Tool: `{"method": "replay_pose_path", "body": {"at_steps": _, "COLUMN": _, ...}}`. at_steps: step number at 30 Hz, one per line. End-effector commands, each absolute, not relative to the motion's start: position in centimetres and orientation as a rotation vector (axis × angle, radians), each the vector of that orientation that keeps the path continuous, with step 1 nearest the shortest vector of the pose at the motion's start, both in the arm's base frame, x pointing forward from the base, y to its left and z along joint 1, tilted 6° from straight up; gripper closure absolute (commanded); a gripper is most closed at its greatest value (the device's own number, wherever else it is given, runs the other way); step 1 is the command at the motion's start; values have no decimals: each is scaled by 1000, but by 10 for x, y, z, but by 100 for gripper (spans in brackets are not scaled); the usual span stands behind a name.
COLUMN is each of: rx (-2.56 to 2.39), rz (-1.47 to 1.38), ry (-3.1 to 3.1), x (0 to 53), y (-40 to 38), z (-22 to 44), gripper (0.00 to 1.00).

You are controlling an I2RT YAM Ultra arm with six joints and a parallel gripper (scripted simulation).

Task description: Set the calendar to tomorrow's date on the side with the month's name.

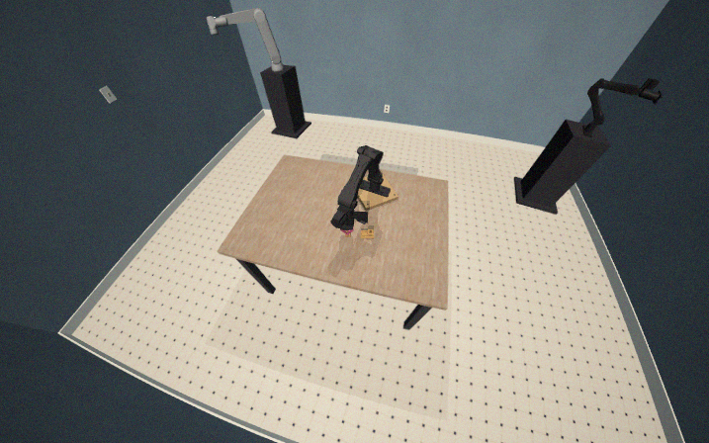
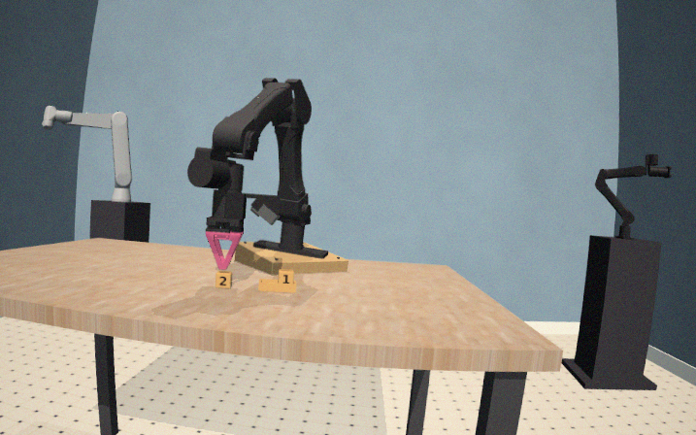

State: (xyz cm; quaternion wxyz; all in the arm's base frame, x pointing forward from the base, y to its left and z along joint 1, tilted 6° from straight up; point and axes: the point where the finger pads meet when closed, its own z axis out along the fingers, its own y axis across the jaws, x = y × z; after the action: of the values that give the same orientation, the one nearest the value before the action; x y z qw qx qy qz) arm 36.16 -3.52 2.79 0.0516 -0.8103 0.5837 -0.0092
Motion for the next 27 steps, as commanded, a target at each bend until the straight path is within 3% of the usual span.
{"method": "replay_pose_path", "body": {"at_steps": 1, "rx": -2474, "rz": -1, "ry": 1772, "x": 358, "y": -30, "z": 24, "gripper": 55}}
{"method": "replay_pose_path", "body": {"at_steps": 27, "rx": -2464, "rz": -27, "ry": 1771, "x": 359, "y": -31, "z": 30, "gripper": 55}}
